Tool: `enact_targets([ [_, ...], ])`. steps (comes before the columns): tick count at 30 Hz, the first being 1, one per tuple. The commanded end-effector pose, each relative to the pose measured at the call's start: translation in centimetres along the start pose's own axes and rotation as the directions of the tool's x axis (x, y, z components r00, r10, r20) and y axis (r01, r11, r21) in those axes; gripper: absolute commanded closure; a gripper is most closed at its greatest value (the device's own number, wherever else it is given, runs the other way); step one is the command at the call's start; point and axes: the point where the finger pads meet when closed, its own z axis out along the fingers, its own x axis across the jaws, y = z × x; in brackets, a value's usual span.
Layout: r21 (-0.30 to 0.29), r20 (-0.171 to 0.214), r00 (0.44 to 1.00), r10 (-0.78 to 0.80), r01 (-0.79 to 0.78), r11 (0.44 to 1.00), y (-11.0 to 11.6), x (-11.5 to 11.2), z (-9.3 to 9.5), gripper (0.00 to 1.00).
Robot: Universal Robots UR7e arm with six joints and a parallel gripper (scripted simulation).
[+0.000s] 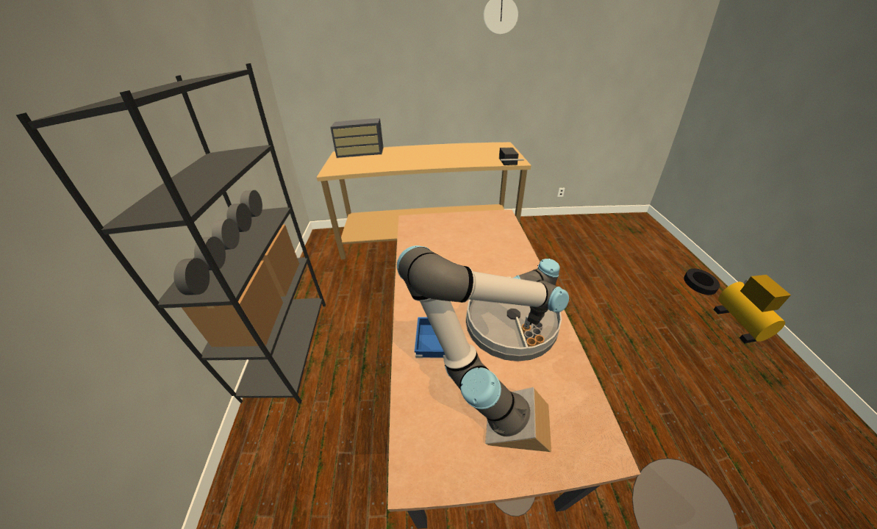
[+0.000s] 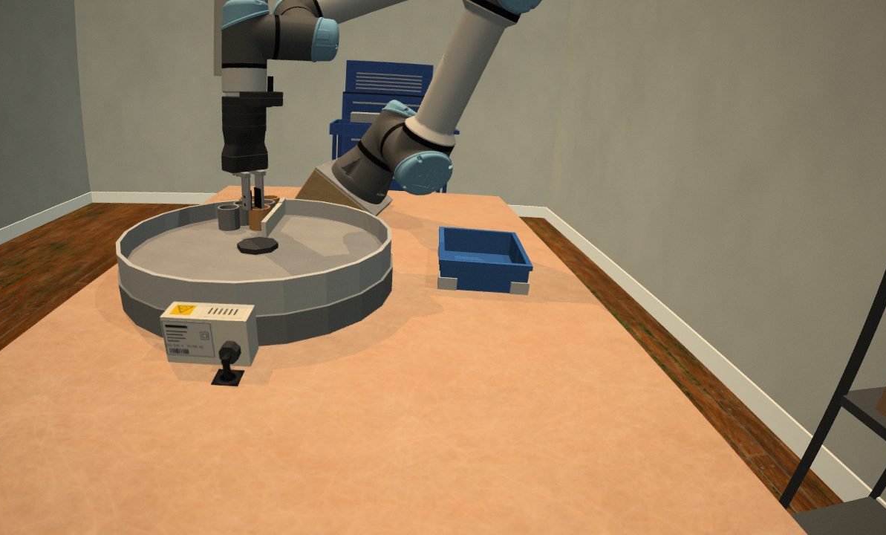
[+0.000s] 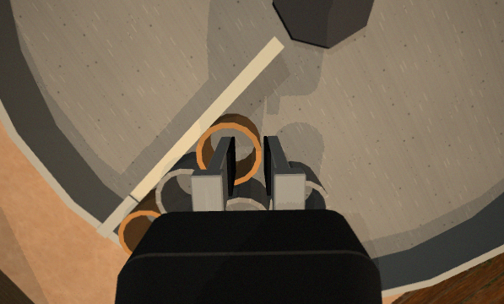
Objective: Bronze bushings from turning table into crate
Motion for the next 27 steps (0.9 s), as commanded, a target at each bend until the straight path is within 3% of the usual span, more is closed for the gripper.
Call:
enact_targets([
  [1, 0.0, -0.002, 1.0, 0.0, 0.0, 1.0, 0.0, 0.0, 0.0, 0.55],
  [27, 0.0, -0.002, 1.0, 0.0, 0.0, 1.0, 0.0, 0.1, 1.3, 0.55],
])
